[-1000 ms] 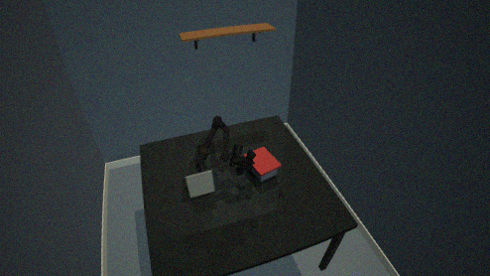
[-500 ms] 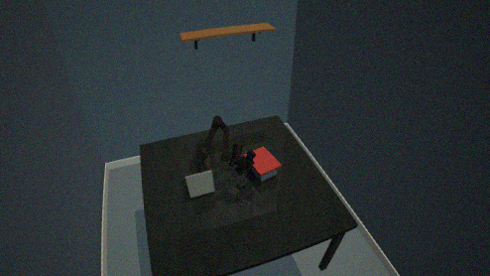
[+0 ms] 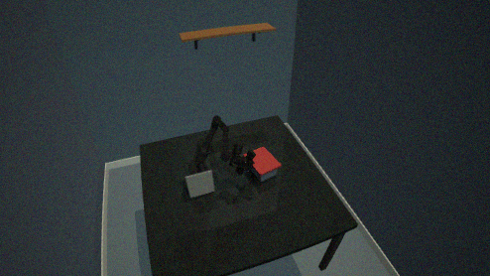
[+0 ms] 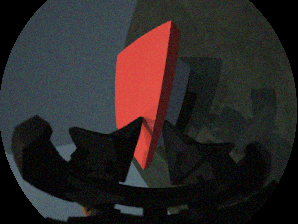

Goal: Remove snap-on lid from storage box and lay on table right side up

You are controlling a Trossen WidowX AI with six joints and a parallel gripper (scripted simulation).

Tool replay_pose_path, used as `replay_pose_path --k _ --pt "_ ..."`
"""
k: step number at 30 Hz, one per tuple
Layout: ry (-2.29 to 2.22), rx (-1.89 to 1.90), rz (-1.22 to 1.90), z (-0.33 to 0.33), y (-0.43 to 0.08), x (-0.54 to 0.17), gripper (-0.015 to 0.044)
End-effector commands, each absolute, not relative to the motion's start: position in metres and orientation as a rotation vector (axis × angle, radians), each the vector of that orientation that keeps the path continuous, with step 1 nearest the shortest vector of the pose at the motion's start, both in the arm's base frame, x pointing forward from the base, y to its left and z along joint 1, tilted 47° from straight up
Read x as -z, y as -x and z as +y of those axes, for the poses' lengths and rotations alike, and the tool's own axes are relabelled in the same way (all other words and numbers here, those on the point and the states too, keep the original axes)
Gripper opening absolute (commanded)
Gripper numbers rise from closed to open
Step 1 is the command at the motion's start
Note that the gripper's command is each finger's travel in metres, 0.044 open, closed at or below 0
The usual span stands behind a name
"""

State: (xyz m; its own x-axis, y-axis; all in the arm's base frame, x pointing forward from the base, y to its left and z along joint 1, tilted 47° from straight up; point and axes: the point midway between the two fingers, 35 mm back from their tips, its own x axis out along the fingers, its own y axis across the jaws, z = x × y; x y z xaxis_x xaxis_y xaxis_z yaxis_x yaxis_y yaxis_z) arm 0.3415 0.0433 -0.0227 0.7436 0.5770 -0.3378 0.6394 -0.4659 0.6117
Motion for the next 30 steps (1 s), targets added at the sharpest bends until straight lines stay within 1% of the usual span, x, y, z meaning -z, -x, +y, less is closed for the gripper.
replay_pose_path --k 1,30 --pt "-2.188 0.102 0.906 0.0409 -0.3414 0.0209 0.0000" --pt "-2.188 0.102 0.906 0.0367 -0.3405 0.0168 0.0000"
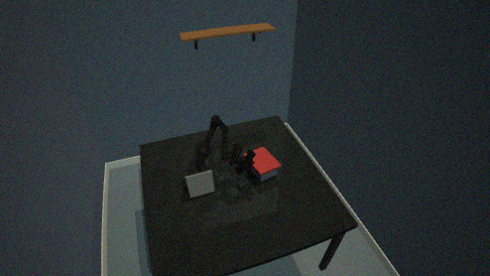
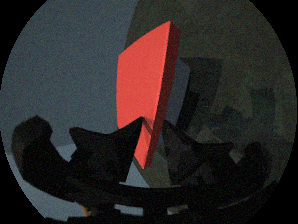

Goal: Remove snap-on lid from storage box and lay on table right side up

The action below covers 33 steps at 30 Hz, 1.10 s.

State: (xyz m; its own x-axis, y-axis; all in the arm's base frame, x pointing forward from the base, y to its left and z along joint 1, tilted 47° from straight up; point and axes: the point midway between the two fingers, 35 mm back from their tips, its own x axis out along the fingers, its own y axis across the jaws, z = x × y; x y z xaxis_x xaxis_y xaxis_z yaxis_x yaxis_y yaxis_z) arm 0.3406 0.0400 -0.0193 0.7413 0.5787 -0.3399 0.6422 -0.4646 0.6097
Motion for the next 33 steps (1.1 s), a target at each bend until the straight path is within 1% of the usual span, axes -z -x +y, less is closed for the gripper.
replay_pose_path --k 1,33 --pt "-2.188 0.102 0.906 0.0366 -0.3404 0.0167 0.0000" --pt "-2.190 0.104 0.906 0.0332 -0.3408 0.0136 0.0000"
